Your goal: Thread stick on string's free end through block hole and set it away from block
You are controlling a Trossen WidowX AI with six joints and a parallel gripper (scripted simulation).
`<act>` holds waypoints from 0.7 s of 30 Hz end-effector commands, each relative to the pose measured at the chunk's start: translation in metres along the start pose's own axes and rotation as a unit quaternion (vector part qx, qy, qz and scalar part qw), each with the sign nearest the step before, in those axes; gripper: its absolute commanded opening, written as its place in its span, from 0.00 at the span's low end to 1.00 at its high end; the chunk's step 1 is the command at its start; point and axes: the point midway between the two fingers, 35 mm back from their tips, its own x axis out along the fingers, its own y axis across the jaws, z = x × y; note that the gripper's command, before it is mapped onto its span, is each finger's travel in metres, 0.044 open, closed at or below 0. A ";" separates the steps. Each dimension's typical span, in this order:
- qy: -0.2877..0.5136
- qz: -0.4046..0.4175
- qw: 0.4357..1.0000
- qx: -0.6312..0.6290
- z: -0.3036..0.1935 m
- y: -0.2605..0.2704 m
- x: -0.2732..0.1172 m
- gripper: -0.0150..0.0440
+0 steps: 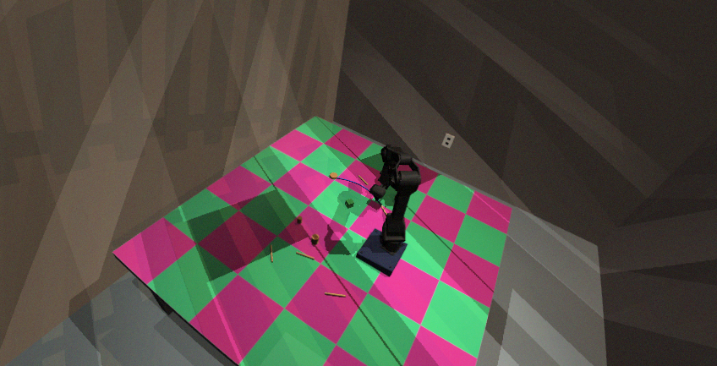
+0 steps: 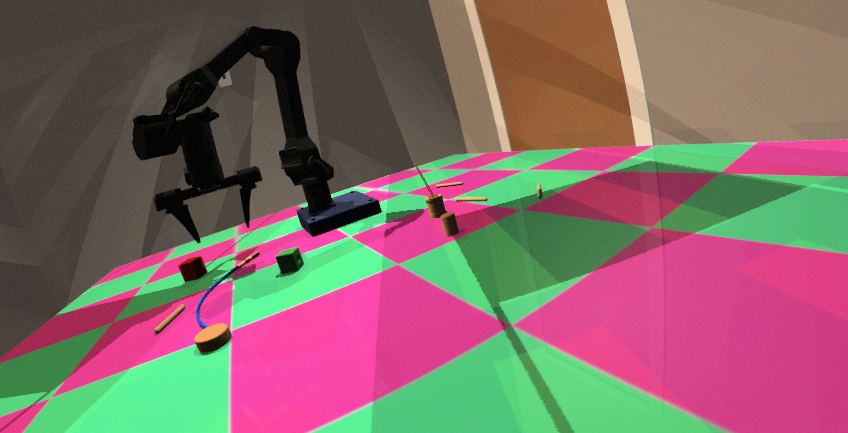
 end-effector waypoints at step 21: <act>-0.012 -0.010 0.950 0.311 0.022 -0.003 0.009 0.69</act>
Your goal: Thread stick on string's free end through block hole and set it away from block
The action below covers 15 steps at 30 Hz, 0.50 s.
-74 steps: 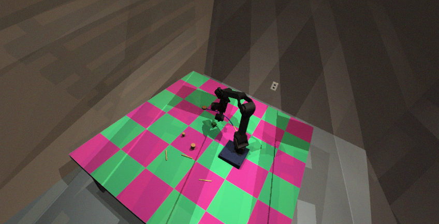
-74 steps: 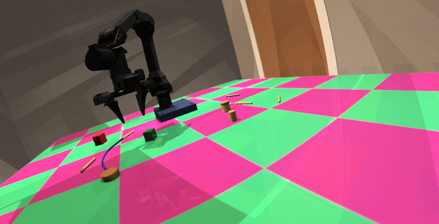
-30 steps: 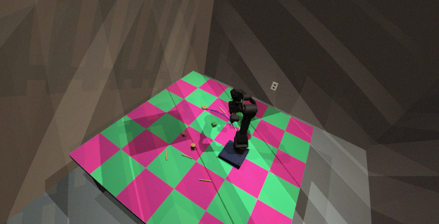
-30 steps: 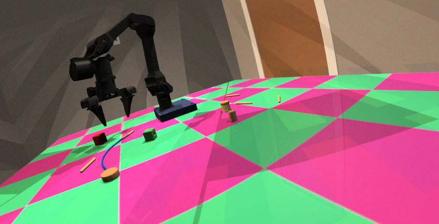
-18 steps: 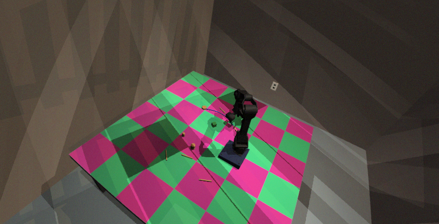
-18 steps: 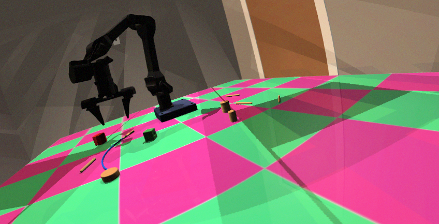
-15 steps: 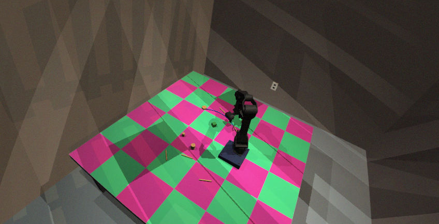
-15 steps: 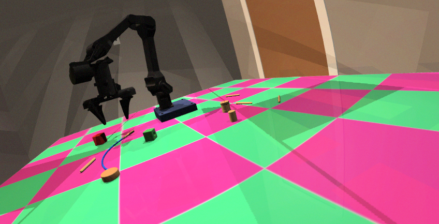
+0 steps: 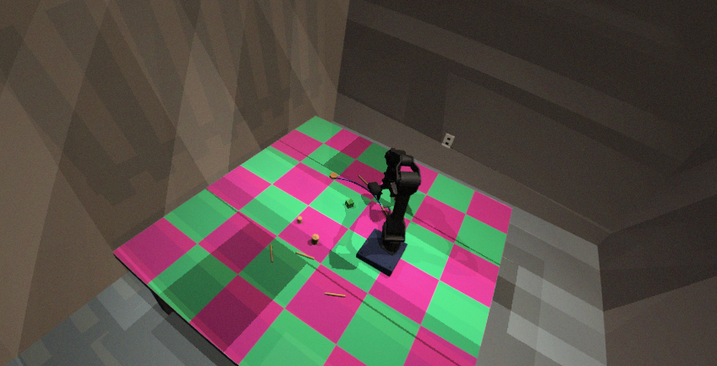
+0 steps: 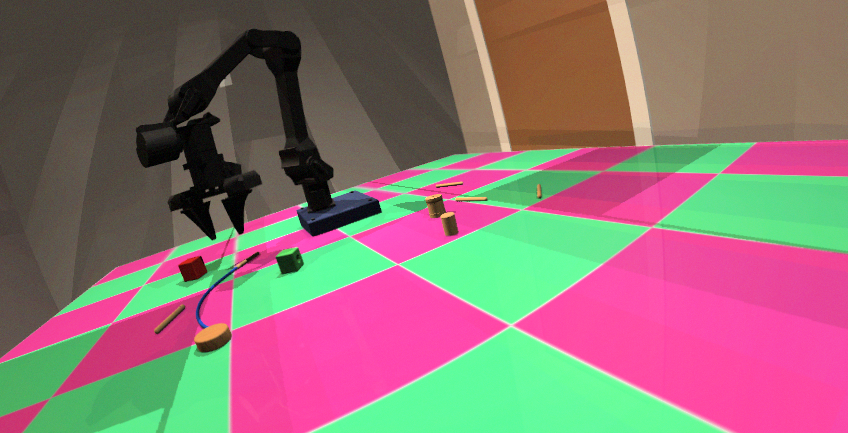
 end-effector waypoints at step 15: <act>-0.001 -0.002 1.000 0.004 0.001 -0.001 0.002 0.46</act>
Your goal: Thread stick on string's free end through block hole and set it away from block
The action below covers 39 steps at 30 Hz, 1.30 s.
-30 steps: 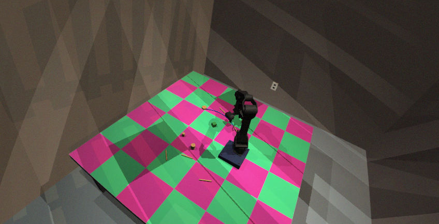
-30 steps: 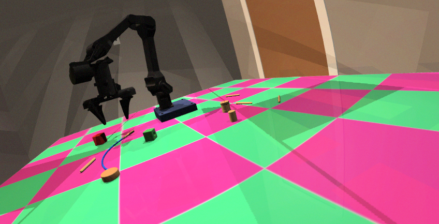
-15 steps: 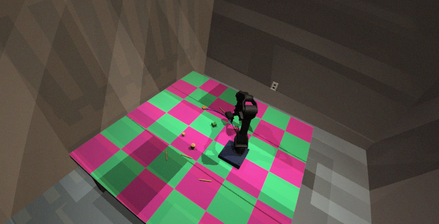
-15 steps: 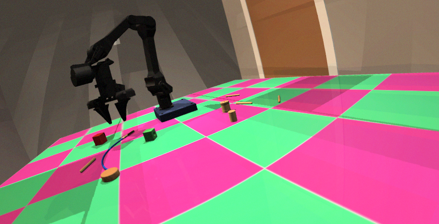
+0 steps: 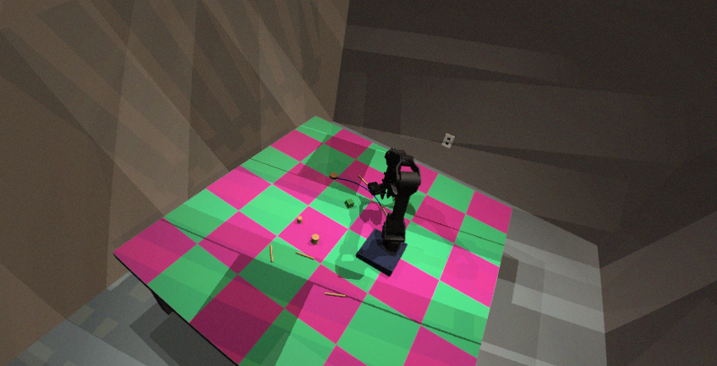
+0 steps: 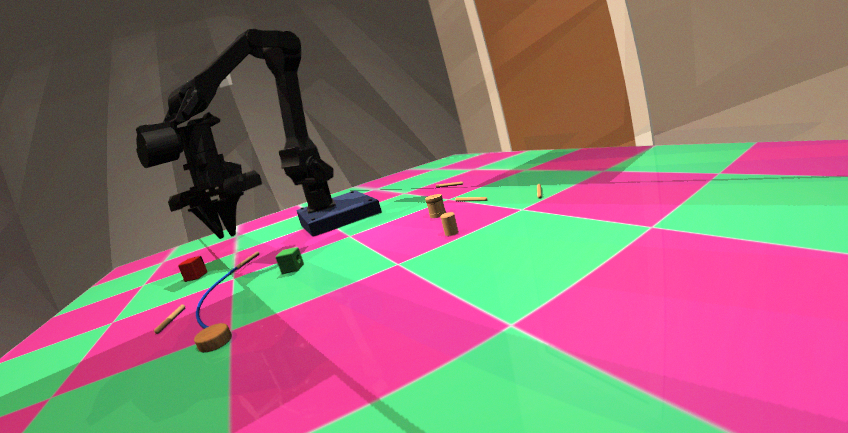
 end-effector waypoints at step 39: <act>-0.001 -0.002 1.000 0.003 0.001 -0.001 0.061 0.46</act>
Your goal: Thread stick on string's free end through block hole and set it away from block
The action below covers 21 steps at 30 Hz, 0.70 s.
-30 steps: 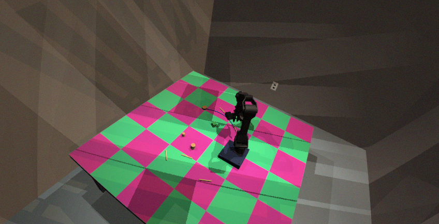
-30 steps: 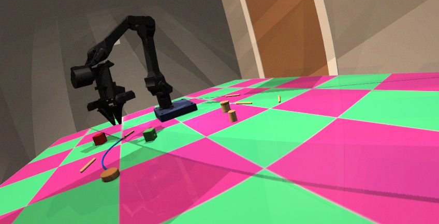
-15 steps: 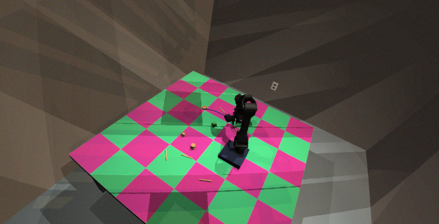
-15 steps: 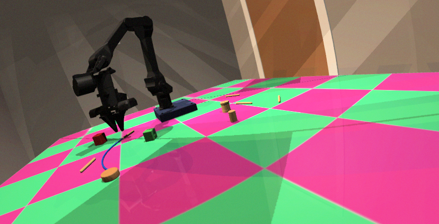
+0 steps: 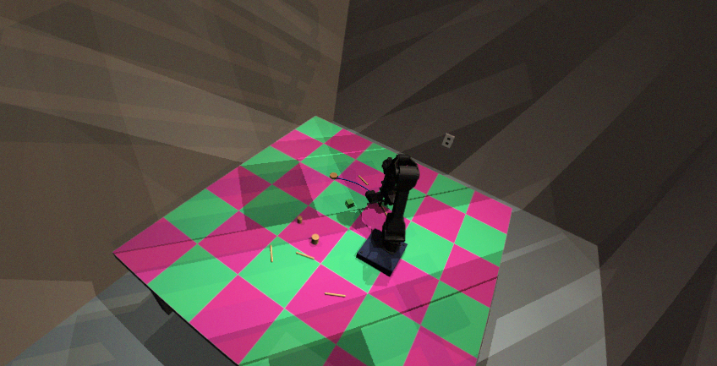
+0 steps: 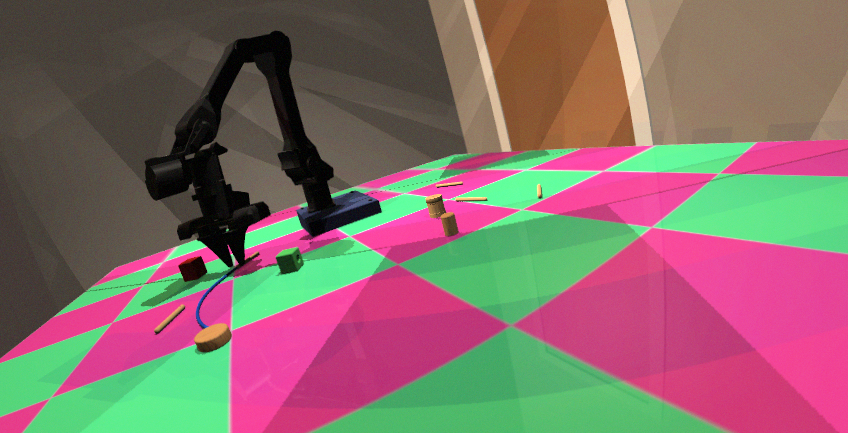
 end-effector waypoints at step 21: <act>-0.003 -0.001 1.000 0.000 0.002 -0.001 0.004 0.25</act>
